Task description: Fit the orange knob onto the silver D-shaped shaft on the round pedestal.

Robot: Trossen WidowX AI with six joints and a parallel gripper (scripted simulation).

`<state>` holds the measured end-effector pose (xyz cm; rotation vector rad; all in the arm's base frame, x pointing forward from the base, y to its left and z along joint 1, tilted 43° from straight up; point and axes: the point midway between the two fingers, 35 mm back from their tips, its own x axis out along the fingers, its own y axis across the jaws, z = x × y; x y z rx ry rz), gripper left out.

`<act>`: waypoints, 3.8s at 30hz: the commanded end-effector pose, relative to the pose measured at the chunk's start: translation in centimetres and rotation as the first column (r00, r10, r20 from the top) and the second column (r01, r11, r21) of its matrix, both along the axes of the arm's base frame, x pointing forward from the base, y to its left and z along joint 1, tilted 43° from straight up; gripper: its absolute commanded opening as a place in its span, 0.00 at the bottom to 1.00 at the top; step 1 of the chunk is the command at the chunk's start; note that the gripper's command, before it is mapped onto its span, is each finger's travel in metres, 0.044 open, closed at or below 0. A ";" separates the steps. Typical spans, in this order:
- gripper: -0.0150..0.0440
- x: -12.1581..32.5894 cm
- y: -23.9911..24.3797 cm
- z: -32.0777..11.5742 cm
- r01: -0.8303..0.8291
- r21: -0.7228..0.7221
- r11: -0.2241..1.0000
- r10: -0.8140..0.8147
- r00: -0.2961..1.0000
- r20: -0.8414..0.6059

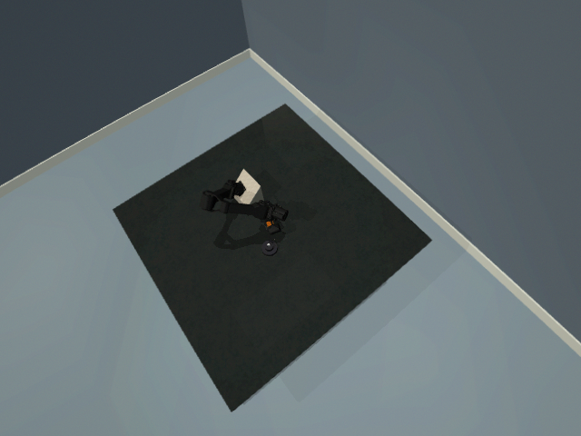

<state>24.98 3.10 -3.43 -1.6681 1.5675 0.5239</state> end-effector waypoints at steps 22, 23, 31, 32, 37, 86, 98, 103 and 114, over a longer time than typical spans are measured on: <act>1.00 0.1 -2.9 -2.9 -0.005 -0.016 1.000 0.005 1.000 -0.014; 1.00 0.1 -2.9 -2.9 -0.005 -0.016 1.000 0.005 1.000 -0.014; 0.64 0.1 -2.9 -2.9 -0.005 -0.016 1.000 0.005 1.000 -0.014; 0.60 0.1 -2.9 -2.9 -0.005 -0.016 1.000 0.005 1.000 -0.014; 0.54 0.1 -2.9 -2.9 -0.005 -0.016 1.000 0.005 1.000 -0.014; 0.25 -2.5 10.3 6.8 -0.175 -0.088 0.981 0.188 0.968 0.168; 0.25 -3.1 13.5 7.3 -0.307 -0.177 0.935 0.351 0.875 0.333; 0.25 -3.4 14.8 7.5 -0.353 -0.219 0.909 0.414 0.821 0.392; 0.25 -3.9 17.9 7.9 -0.444 -0.335 0.831 0.557 0.652 0.515</act>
